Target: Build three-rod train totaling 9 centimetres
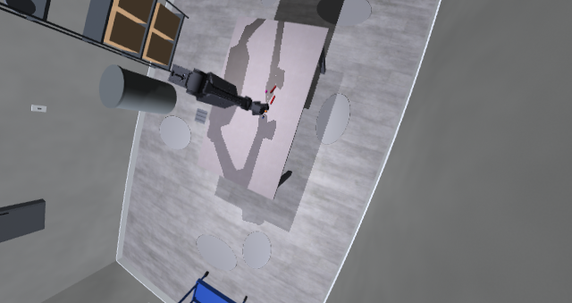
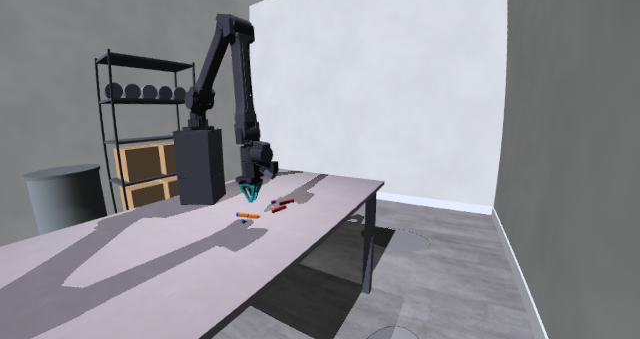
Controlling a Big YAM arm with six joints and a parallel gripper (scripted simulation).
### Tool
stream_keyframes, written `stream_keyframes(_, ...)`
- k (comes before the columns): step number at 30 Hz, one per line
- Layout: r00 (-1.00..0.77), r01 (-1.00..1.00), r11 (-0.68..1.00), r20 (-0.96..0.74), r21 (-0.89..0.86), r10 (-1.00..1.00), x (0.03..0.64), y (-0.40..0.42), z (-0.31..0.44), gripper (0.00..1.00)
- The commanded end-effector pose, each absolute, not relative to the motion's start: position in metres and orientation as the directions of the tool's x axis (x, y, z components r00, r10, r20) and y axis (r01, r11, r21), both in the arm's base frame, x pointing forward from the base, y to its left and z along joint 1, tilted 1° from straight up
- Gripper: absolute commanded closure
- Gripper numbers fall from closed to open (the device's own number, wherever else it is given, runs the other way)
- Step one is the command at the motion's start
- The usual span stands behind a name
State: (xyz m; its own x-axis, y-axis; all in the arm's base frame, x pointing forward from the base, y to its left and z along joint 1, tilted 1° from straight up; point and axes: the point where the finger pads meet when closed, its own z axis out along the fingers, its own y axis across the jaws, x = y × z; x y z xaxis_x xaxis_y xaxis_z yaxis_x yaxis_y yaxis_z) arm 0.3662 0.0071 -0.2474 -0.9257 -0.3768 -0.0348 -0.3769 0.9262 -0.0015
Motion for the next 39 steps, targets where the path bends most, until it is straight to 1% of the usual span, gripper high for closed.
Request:
stream_keyframes(1,-0.924,-0.380,0.925,-0.036,0.001,-0.380,0.367,0.009,-0.233,0.77)
stream_keyframes(8,-0.924,-0.380,0.925,-0.036,0.001,-0.380,0.366,0.007,-0.212,0.77)
stream_keyframes(12,-0.925,-0.380,0.925,-0.002,0.014,-0.380,0.353,0.007,-0.223,0.77)
stream_keyframes(13,-0.925,-0.380,0.925,-0.003,0.014,-0.380,0.354,0.007,-0.222,0.00)
stream_keyframes(39,-0.925,-0.380,0.925,-0.009,0.012,-0.380,0.356,0.007,-0.222,0.00)
